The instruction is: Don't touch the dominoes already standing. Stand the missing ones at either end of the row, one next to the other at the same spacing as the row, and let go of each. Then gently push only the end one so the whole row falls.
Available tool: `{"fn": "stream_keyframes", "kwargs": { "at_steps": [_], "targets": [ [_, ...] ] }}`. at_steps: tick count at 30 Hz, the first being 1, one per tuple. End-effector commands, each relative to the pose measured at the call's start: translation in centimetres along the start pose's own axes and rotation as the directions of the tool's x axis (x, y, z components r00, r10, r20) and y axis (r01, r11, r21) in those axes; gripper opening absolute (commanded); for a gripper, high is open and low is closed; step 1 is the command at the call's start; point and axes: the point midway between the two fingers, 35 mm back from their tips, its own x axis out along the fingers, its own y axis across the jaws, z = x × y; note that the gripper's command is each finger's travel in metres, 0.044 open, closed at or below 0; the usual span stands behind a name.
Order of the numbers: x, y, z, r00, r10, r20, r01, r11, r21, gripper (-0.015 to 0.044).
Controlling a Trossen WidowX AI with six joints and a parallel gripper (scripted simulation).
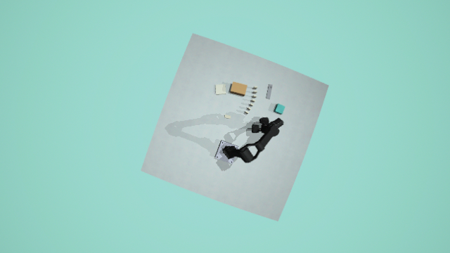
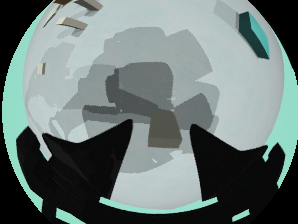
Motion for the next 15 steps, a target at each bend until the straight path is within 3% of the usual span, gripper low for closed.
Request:
{"fn": "stream_keyframes", "kwargs": {
  "at_steps": [1, 4, 15],
  "targets": [
    [0.07, -0.06, -0.02, 1.0, -0.003, -0.002, 0.003, 1.0, -0.006, 0.0177],
    [0.07, -0.06, -0.02, 1.0, -0.003, -0.002, 0.003, 1.0, -0.006, 0.0107],
    [-0.87, -0.24, 0.12, 1.0, -0.003, -0.001, 0.003, 1.0, -0.006, 0.0107]
  ]
}}
